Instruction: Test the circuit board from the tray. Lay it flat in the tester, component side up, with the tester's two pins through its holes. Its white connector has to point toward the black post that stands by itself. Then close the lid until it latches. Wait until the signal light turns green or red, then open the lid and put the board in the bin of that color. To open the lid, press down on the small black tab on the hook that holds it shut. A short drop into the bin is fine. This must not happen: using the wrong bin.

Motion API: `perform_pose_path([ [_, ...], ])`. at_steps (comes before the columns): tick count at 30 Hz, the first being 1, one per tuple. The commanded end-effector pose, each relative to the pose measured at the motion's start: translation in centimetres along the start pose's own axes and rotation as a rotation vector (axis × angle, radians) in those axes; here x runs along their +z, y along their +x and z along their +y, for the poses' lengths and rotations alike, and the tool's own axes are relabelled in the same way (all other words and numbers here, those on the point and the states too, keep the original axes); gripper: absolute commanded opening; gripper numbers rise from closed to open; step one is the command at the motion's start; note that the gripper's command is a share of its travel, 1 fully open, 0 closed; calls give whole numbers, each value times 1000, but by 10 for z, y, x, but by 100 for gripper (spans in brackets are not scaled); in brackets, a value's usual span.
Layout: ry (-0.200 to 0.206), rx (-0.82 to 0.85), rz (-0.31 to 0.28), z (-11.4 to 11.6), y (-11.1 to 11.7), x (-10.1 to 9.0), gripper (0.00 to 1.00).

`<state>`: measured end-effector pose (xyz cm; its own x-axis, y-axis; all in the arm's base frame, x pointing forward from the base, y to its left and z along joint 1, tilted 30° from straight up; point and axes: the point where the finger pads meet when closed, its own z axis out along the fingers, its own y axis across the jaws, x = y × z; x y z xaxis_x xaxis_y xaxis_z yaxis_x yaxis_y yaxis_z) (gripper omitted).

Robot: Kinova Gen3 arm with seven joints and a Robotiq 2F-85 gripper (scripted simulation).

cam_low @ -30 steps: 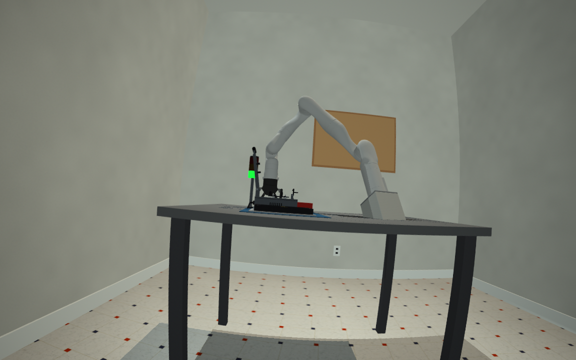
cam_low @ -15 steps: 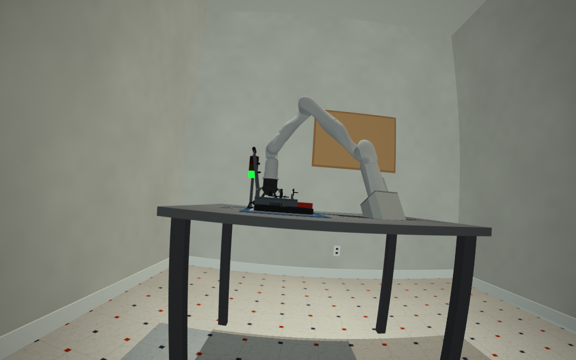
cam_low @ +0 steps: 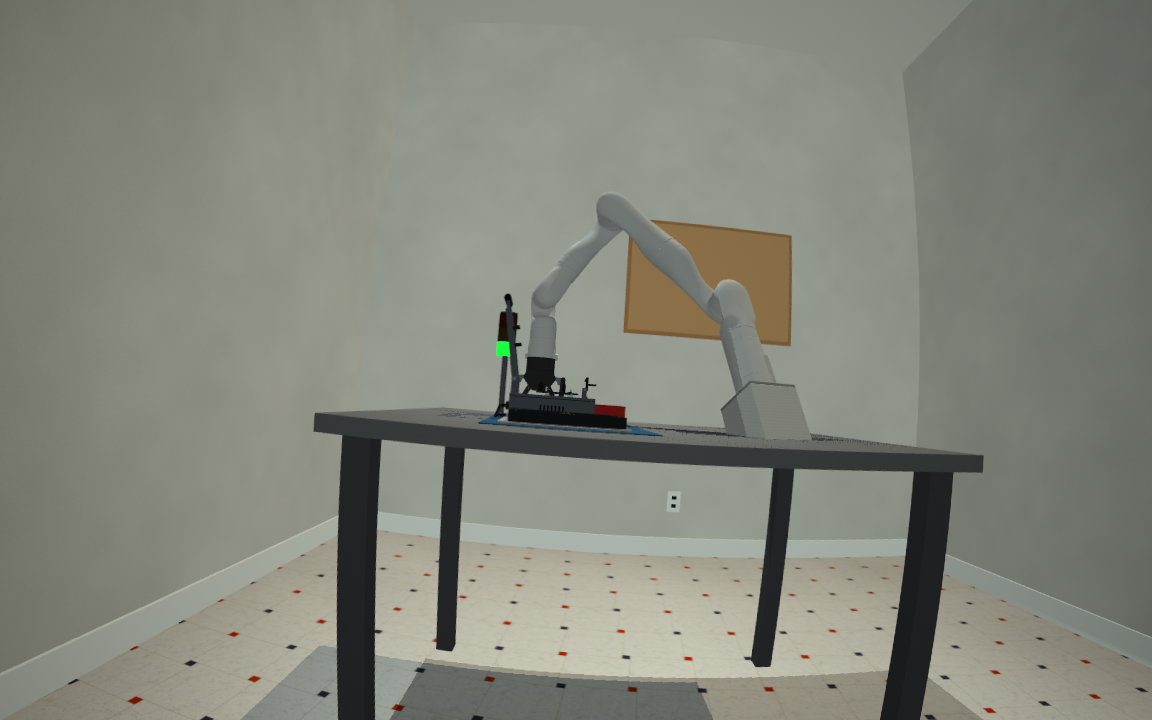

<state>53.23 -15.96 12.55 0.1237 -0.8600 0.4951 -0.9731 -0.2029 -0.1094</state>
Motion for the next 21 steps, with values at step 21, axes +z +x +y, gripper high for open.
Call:
perform_pose_path([
  [21, 2, 0, 0, -1, 0, -1, 100],
])
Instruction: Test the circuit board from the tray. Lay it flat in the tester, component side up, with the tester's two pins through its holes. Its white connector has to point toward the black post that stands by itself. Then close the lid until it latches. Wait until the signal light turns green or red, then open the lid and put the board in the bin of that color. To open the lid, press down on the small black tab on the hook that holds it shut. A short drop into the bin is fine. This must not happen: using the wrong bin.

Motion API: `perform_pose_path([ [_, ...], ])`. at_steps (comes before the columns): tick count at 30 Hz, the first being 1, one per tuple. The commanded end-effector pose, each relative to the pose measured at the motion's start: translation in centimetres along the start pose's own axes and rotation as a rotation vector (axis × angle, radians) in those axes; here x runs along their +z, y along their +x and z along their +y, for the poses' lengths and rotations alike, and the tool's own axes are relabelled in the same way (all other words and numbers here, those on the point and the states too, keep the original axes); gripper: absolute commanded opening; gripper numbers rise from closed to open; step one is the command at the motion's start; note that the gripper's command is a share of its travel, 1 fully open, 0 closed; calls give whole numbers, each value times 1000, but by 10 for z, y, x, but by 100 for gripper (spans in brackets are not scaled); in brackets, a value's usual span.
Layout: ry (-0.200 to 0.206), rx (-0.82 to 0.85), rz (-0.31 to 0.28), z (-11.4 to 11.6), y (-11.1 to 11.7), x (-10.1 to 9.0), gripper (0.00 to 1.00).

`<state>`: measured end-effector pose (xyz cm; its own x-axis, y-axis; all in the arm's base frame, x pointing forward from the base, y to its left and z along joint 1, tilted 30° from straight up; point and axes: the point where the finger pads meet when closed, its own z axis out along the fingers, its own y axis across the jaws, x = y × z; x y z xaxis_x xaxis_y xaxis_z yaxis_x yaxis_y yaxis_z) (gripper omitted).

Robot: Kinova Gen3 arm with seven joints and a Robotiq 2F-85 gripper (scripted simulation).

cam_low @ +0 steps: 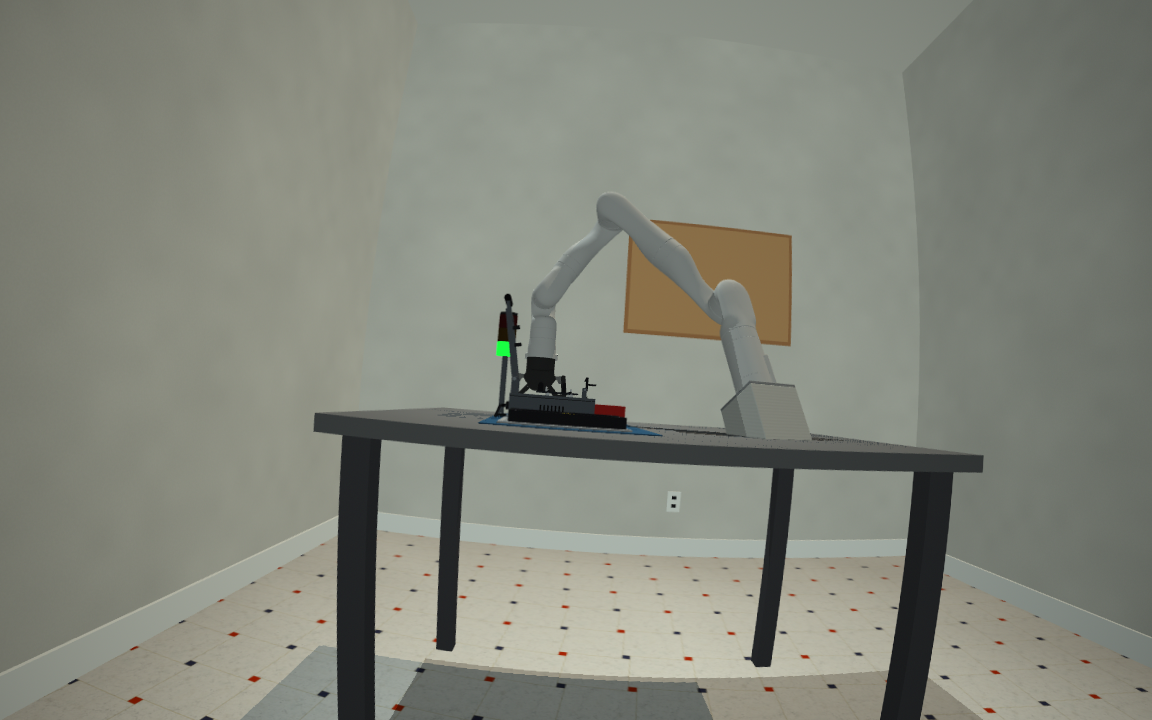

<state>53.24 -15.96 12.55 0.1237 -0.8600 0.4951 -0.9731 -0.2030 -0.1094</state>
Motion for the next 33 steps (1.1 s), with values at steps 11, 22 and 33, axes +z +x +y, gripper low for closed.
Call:
perform_pose_path([
  [11, 2, 0, 0, -1, 0, -1, 100],
  [22, 2, 0, 0, -1, 0, -1, 100],
  [33, 2, 0, 0, -1, 0, -22, 100],
])
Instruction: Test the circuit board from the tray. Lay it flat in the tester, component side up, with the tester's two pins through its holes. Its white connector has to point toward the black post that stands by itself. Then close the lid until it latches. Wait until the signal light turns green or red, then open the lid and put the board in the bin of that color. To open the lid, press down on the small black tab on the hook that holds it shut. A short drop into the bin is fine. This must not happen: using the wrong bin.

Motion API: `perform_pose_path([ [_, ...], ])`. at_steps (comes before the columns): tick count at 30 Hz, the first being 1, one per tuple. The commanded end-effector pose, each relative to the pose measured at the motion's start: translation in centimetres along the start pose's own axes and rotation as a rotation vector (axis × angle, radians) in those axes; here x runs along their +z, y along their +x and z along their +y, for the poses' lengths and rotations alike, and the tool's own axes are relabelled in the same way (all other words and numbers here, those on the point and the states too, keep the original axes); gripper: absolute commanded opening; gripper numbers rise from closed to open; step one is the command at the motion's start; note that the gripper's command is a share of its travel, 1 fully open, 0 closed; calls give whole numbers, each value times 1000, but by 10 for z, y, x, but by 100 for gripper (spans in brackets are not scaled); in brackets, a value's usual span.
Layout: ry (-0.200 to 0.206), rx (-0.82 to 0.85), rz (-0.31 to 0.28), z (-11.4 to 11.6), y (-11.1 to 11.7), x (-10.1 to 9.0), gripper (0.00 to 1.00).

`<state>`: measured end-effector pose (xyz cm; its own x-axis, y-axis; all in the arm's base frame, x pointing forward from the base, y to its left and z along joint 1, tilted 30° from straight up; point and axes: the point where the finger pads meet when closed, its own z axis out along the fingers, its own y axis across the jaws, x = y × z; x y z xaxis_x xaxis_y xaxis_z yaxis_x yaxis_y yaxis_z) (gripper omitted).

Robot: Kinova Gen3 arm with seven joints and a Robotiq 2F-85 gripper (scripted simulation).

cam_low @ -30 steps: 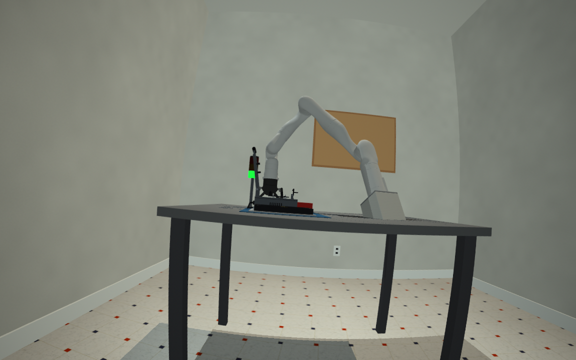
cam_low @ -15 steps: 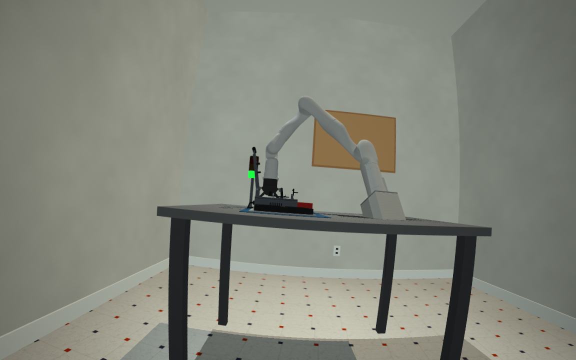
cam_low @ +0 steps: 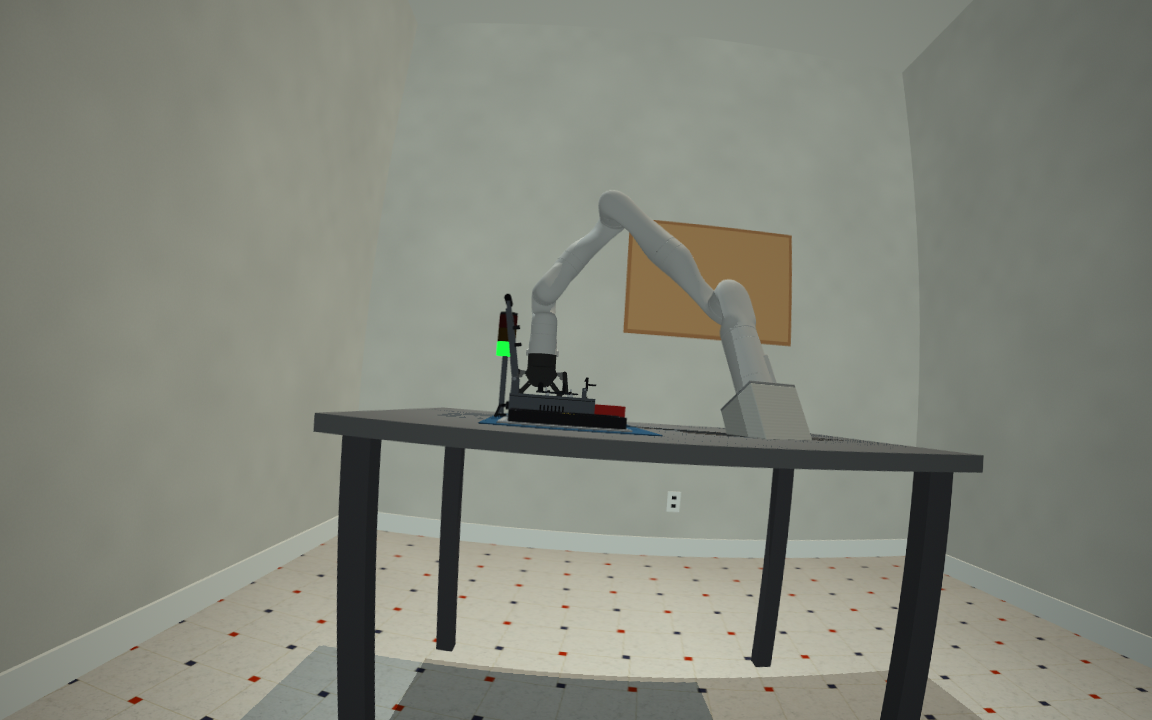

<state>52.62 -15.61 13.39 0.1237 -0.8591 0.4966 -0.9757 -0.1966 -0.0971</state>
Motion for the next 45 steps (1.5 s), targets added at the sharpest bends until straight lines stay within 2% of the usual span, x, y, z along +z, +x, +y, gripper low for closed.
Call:
perform_pose_path([
  [1, 16, 0, -2, -5, 0, -12, 100],
  [4, 16, 0, -2, -5, 0, -24, 100],
  [17, 16, 0, -2, -3, 0, -109, 100],
  [19, 16, 0, -2, -3, 0, -109, 100],
  [23, 16, 0, -2, -3, 0, -124, 100],
  [27, 16, 0, -2, -3, 0, -130, 100],
  [45, 16, 0, -2, -3, 0, -131, 100],
])
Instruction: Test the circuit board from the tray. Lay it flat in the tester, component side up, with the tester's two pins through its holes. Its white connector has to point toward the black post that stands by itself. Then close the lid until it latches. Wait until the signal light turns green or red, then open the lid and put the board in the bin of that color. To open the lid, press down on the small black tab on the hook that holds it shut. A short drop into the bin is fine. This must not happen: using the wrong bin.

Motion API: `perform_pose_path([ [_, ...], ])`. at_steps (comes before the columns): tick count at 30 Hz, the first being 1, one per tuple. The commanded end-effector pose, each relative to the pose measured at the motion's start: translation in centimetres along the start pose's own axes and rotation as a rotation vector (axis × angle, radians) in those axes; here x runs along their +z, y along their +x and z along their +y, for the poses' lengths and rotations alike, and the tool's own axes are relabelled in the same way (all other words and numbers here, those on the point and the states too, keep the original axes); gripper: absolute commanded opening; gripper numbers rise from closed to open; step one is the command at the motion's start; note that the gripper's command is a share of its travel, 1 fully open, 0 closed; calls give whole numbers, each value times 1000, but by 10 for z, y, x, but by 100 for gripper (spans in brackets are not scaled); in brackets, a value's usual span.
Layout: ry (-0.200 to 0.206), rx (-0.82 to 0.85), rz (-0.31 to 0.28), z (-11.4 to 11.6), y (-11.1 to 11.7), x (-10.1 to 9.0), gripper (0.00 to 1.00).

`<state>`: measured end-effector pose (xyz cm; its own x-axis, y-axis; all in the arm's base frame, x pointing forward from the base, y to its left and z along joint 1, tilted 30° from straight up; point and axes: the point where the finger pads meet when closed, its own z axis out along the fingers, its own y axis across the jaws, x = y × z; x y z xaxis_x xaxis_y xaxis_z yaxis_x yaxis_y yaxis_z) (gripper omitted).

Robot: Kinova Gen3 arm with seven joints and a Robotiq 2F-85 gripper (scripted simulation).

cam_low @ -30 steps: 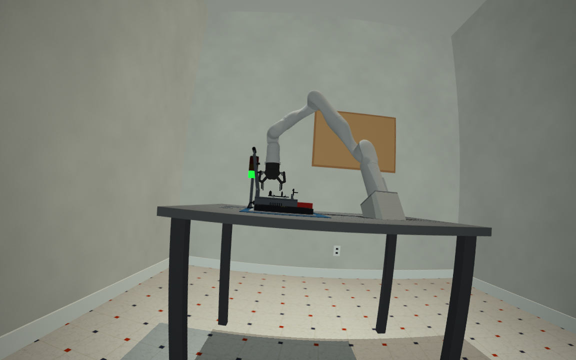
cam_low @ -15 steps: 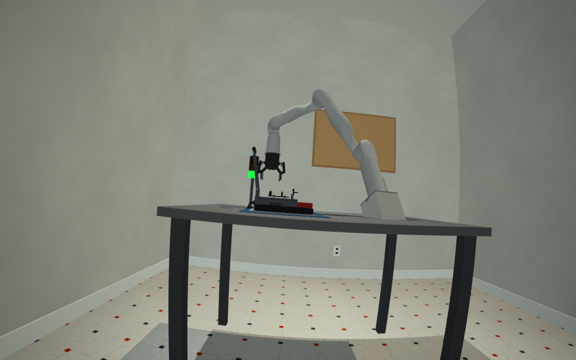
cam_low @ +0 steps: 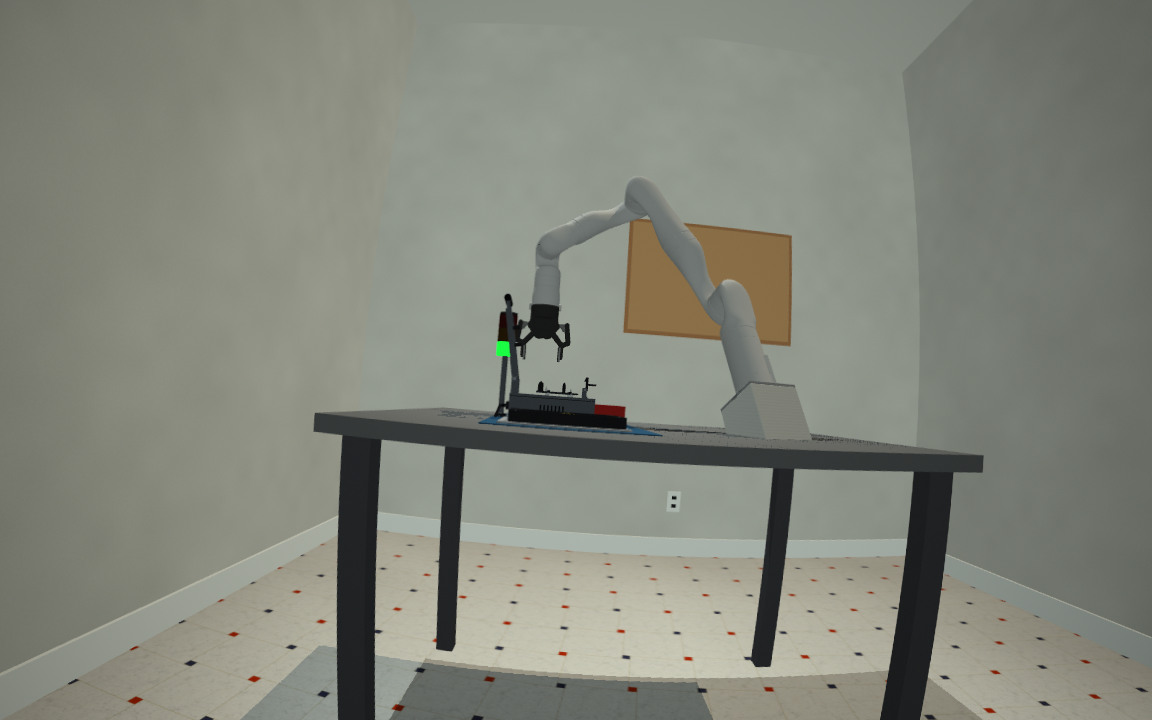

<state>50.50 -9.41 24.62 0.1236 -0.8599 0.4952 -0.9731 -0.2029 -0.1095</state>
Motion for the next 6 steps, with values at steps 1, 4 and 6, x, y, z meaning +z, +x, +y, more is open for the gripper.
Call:
perform_pose_path([
  [1, 2, 0, 0, 0, 0, -1, 100],
  [4, 2, 0, 0, 0, 0, -1, 100],
  [6, 2, 0, 0, 0, 0, -1, 100],
])
